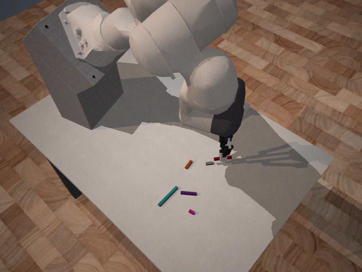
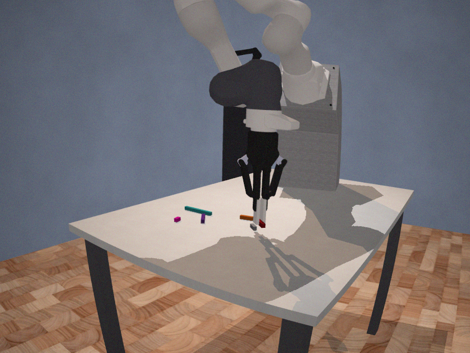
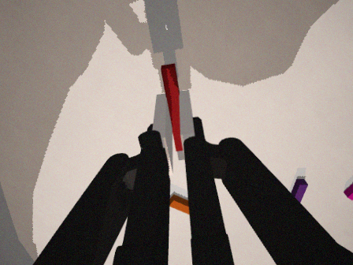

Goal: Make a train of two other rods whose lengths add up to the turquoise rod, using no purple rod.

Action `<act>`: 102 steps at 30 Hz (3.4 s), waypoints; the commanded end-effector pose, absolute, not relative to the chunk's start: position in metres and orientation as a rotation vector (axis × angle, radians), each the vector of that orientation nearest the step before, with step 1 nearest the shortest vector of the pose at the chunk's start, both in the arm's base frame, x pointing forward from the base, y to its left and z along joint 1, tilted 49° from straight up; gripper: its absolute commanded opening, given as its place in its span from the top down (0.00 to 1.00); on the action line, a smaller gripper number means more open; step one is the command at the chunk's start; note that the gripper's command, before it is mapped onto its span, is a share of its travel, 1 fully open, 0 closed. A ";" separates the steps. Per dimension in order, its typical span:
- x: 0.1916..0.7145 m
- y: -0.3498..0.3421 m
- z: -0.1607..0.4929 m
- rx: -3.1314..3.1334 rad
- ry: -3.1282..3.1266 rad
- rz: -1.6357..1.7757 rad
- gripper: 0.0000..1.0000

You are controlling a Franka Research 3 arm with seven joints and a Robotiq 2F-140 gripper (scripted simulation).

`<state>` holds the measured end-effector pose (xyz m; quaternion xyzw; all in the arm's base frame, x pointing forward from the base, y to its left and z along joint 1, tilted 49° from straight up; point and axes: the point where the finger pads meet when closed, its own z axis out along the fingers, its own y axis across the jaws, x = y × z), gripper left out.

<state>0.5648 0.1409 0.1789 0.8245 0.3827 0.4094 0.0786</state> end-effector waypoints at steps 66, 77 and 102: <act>0.555 0.140 0.187 2.479 1.152 1.223 0.97; 0.578 0.145 0.168 2.479 1.152 1.223 0.97; 0.579 0.145 0.167 2.479 1.152 1.223 0.97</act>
